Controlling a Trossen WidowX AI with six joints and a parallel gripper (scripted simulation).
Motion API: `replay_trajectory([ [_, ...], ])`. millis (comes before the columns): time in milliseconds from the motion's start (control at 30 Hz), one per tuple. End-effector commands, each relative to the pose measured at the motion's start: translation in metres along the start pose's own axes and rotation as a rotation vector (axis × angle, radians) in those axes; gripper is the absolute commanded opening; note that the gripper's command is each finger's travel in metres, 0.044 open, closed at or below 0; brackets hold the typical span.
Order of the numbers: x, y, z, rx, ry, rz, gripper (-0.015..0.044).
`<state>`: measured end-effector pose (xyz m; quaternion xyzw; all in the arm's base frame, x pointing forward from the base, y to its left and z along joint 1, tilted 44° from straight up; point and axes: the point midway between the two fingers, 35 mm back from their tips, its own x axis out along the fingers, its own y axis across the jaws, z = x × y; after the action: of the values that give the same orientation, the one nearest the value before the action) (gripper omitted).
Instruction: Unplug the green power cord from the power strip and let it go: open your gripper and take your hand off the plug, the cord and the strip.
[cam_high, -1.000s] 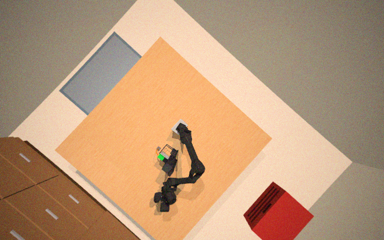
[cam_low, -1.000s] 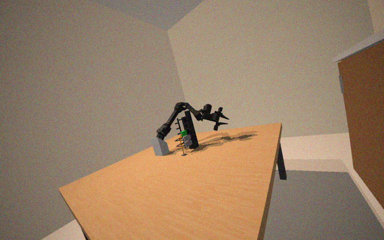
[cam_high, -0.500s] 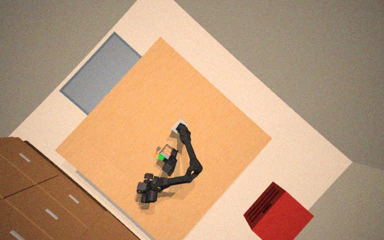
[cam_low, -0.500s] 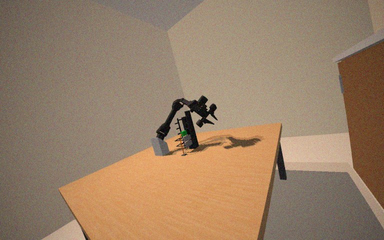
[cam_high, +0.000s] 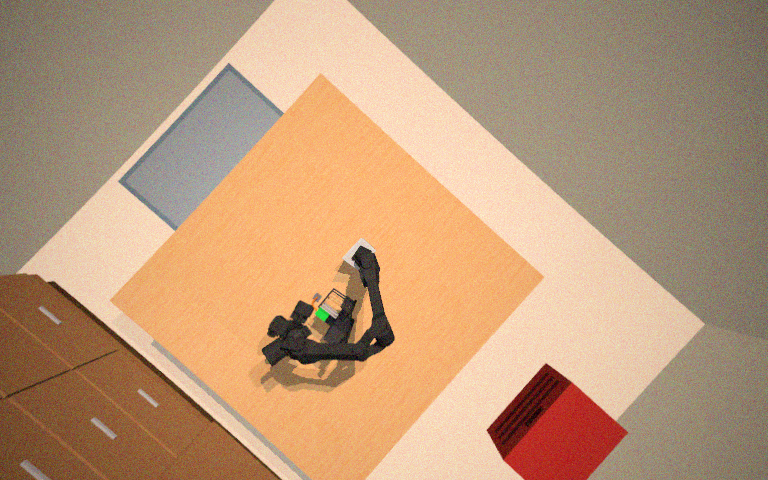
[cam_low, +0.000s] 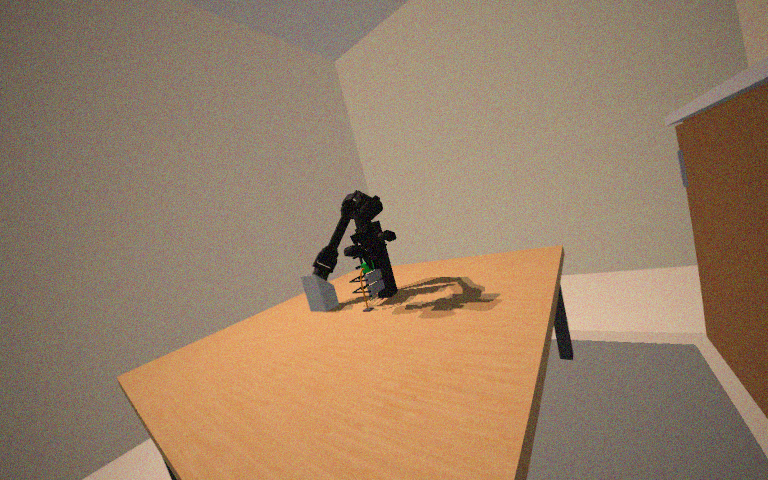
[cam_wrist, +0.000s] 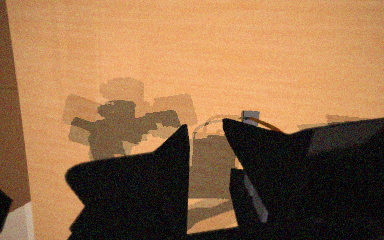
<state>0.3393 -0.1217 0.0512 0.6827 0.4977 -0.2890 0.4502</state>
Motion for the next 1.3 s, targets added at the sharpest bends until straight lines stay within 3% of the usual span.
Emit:
replay_trajectory([
  [0,-0.026,-0.071,-0.014,0.149,0.24,-0.179,0.016],
  [1267,-0.039,-0.07,-0.052,0.167,0.272,-0.193,0.016],
])
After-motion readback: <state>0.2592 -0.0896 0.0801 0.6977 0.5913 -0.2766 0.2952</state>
